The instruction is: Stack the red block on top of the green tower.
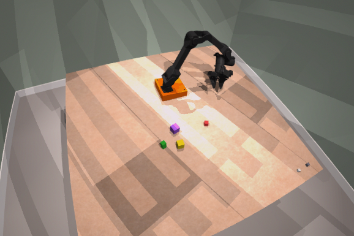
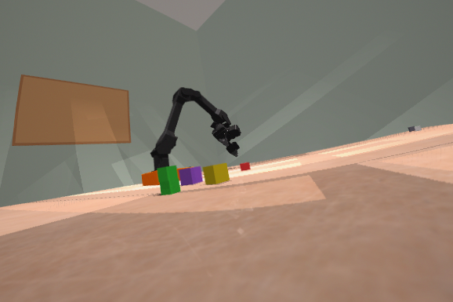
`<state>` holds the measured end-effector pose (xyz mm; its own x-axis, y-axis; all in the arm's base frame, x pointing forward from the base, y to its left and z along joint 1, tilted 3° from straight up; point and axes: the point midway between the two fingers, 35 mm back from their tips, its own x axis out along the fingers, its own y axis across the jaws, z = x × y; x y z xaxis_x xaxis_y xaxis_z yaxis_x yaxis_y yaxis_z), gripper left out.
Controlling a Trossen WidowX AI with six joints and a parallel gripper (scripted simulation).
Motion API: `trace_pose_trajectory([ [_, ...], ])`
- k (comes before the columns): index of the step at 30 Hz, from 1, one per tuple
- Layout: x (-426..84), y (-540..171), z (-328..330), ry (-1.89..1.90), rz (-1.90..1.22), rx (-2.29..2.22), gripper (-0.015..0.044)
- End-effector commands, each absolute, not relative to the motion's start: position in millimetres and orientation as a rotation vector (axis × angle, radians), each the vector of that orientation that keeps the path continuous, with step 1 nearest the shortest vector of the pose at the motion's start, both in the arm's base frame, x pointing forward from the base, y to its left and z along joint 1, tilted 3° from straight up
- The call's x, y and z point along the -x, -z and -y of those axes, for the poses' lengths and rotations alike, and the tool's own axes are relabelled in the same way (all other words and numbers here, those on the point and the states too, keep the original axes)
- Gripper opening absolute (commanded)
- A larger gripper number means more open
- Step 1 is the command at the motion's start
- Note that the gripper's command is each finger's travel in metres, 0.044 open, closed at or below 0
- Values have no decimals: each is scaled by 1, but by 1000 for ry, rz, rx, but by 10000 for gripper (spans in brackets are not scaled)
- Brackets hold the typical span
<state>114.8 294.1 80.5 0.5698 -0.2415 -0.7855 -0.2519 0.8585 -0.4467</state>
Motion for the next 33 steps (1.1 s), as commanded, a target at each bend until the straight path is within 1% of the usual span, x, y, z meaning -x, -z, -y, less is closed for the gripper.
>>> trace_pose_trajectory([
  [1, -132, -77, -283, 36, -1057, 525, 440],
  [23, -233, -65, -209, 255, -1396, 116, 440],
  [33, -272, -68, -167, 299, -1482, -107, 440],
])
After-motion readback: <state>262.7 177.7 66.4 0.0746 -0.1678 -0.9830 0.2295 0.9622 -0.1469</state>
